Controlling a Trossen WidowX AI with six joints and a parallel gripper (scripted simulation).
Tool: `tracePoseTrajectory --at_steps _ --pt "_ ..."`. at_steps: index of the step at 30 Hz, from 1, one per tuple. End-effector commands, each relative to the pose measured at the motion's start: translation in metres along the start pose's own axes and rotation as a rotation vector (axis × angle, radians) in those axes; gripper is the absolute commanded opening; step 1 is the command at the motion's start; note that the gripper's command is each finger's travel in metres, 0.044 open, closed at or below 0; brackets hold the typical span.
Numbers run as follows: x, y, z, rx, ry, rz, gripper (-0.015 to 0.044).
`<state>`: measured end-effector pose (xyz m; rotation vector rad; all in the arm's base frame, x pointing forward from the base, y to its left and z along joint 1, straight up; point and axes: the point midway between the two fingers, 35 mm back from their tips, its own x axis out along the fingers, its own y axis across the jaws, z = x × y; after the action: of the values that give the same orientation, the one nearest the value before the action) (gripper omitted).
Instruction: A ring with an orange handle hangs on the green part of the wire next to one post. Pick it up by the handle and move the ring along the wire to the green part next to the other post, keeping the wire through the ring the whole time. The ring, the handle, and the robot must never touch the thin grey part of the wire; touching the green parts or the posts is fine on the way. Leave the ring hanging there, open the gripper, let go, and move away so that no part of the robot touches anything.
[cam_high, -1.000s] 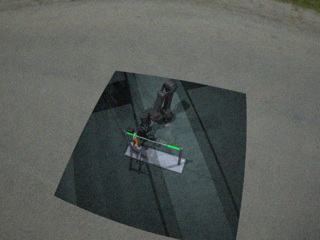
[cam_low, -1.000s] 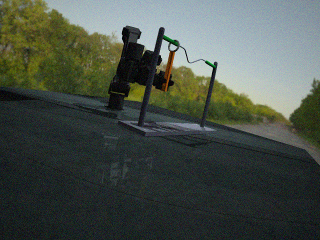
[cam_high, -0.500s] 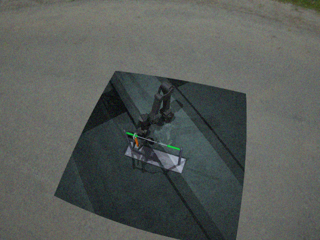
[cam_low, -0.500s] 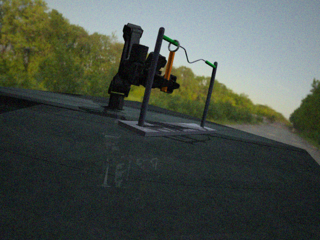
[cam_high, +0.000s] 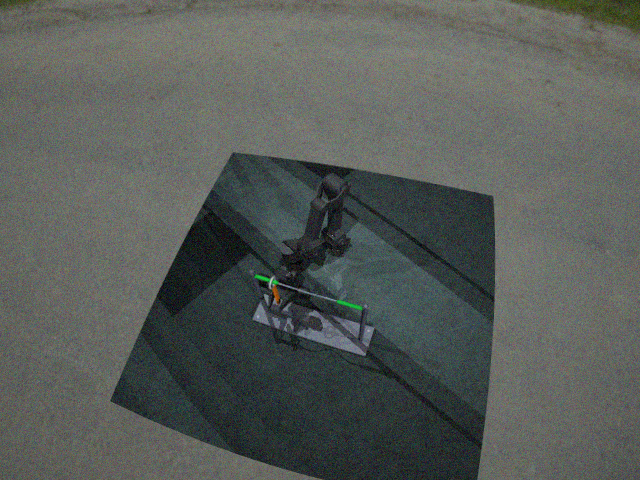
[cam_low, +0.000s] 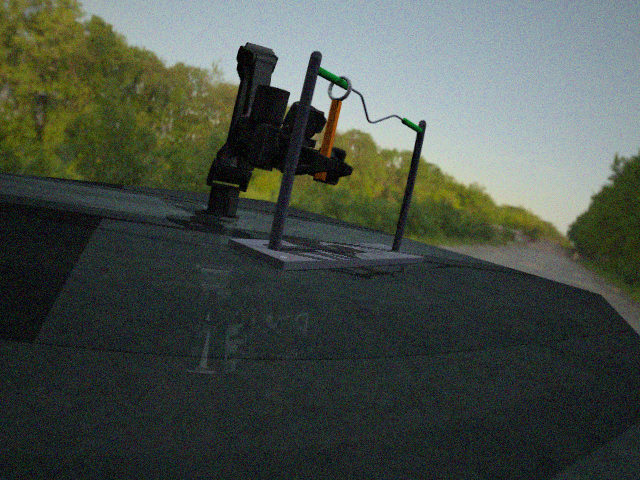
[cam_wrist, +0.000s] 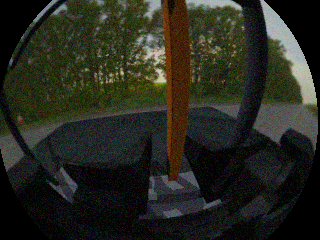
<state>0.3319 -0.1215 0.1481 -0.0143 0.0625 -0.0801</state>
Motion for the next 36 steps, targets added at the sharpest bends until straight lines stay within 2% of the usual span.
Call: tracePoseTrajectory --at_steps 1,19,31,36 --pt "0.0005 -0.0008 -0.0017 0.007 0.004 -0.005 0.016" --pt "0.0005 -0.0008 -0.0017 0.007 0.004 -0.005 0.016" --pt "0.0001 0.0 -0.0005 0.002 0.001 0.0 -0.015" --pt "0.0001 0.0 -0.0005 0.002 0.001 0.0 -0.015"
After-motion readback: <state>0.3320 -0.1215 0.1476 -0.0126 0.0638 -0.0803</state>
